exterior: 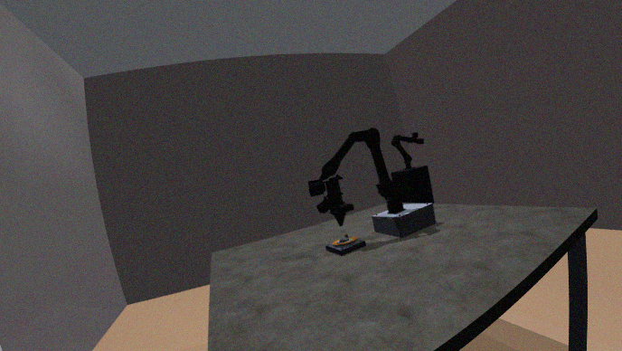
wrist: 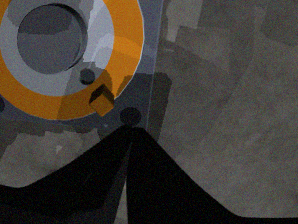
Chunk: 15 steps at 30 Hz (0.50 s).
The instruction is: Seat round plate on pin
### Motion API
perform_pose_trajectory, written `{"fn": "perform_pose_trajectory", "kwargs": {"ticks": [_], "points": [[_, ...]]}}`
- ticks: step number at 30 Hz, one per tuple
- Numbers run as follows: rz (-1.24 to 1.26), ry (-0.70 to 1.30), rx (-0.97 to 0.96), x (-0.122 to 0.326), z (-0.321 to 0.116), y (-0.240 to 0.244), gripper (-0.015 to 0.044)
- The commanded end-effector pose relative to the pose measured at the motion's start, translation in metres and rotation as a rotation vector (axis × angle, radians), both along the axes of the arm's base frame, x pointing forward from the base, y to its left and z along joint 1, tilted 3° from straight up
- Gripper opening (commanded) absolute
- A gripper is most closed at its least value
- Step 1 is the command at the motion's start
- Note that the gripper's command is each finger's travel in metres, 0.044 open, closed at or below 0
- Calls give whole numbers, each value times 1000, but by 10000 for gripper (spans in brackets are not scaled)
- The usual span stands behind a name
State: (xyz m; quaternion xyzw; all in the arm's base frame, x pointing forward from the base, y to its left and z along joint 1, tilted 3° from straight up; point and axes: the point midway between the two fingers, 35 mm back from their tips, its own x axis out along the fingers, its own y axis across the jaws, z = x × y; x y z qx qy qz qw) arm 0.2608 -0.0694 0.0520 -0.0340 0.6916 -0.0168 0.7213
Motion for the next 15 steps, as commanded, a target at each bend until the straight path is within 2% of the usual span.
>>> {"fn": "perform_pose_trajectory", "kwargs": {"ticks": [1, 9, 15], "points": [[-15, -12, 13, 5, 0, 4, 0], [-15, -12, 13, 8, -42, 1, 0], [-15, -11, 13, 7, -47, 1, 0]]}}
